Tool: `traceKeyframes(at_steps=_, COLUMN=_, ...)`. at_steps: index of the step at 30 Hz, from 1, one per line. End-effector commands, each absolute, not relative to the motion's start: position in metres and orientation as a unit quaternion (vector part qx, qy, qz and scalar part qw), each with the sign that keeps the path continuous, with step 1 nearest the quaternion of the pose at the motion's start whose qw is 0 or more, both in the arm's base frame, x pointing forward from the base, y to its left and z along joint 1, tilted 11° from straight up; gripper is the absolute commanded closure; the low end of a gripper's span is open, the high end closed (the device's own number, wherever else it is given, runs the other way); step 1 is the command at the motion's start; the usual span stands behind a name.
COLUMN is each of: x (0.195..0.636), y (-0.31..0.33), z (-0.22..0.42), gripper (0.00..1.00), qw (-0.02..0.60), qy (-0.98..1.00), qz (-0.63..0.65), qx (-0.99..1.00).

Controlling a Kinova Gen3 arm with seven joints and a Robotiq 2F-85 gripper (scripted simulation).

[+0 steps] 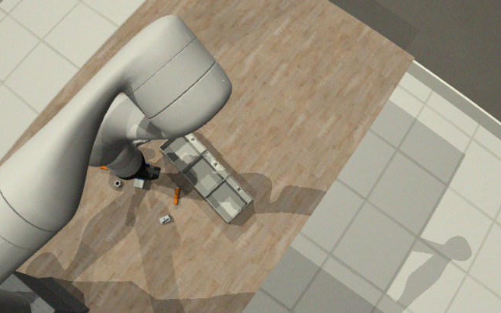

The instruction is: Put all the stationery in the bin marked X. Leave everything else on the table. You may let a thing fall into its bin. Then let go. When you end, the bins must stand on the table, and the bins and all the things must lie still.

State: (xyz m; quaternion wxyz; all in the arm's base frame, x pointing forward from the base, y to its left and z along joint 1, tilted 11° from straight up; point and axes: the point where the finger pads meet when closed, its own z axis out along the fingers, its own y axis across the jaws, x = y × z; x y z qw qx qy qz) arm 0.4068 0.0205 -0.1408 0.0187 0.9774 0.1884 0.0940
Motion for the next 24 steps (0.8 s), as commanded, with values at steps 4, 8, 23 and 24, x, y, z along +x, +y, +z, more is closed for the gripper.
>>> traceKeyframes(at_steps=4, x=0.406, y=0.02, z=-0.119, gripper=0.81, qw=0.021, qy=0.19, qz=0.098, qx=0.977)
traceKeyframes(at_steps=8, x=0.404, y=0.02, z=-0.109, gripper=0.81, qw=0.021, qy=0.19, qz=0.098, qx=0.977)
traceKeyframes(at_steps=23, x=0.4, y=0.02, z=-0.086, gripper=0.81, qw=0.021, qy=0.19, qz=0.098, qx=0.977)
traceKeyframes(at_steps=24, x=0.4, y=0.02, z=-0.086, gripper=0.81, qw=0.021, qy=0.19, qz=0.098, qx=0.977)
